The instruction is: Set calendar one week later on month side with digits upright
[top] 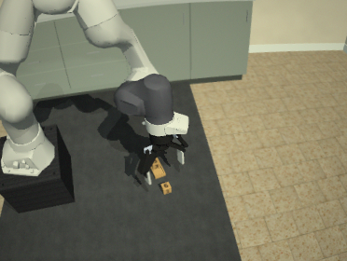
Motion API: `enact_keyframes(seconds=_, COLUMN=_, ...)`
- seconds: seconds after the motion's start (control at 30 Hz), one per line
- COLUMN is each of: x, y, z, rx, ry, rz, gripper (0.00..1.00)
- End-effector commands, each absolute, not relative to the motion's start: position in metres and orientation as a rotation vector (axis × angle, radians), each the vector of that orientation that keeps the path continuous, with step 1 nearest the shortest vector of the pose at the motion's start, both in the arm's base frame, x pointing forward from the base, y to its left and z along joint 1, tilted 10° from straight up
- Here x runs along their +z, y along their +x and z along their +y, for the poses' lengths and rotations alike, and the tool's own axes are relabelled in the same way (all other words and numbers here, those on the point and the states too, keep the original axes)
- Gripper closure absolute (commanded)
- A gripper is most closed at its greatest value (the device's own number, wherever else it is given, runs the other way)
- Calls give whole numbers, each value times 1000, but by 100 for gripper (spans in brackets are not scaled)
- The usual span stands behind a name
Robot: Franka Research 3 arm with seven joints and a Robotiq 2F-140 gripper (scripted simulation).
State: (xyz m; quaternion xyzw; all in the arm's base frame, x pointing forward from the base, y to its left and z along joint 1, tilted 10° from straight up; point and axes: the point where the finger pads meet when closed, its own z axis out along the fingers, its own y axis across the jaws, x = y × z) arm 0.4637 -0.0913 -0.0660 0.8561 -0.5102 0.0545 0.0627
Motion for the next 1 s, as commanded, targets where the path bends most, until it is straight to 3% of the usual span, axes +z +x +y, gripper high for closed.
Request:
enact_keyframes(seconds=0.0, x=-66, y=463, z=-91, rx=171, ry=2441, rz=-1761, gripper=0)
enact_keyframes(seconds=0.3, x=-66, y=463, z=-92, rx=187, ry=2341, rz=-1904, gripper=0)
enact_keyframes(seconds=0.33, x=-66, y=463, z=-92, rx=187, ry=2341, rz=-1904, gripper=71)
enact_keyframes(seconds=0.97, x=-66, y=463, z=-92, rx=187, ry=2341, rz=-1904, gripper=71)
